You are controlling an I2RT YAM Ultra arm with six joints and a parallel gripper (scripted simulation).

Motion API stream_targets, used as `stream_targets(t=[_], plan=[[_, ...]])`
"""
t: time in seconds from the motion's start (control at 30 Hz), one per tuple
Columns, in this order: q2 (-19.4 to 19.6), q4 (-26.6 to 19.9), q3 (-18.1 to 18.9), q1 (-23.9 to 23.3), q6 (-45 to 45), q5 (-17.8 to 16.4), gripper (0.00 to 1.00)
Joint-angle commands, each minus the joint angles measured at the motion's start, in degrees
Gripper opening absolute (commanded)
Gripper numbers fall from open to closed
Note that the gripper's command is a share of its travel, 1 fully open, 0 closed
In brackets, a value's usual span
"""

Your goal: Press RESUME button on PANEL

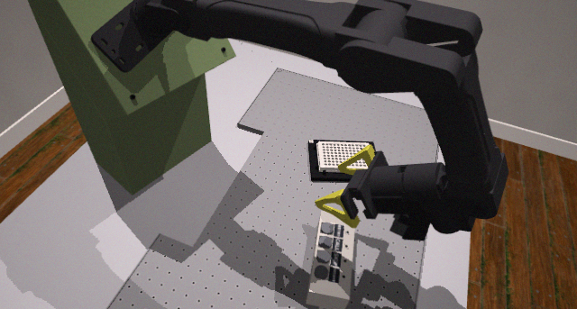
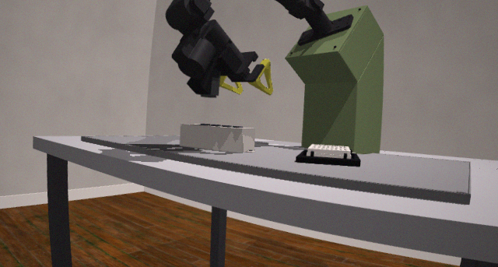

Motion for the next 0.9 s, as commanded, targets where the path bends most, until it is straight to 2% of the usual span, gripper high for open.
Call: stream_targets(t=[0.0,0.53,0.57,0.63,0.8,0.87], plan=[[-1.1,-0.3,0.4,0.4,0.0,-0.1,1.00],[-1.1,-0.3,0.4,0.4,0.0,-0.1,1.00],[-2.5,2.4,-2.1,-0.9,-1.6,-0.1,0.00],[-4.4,6.2,-4.5,-1.9,-4.2,-0.3,0.00],[-11.3,16.9,-14.4,-3.0,-9.2,-0.7,0.00],[-12.1,18.1,-15.6,-2.0,-9.6,-1.1,0.00]])
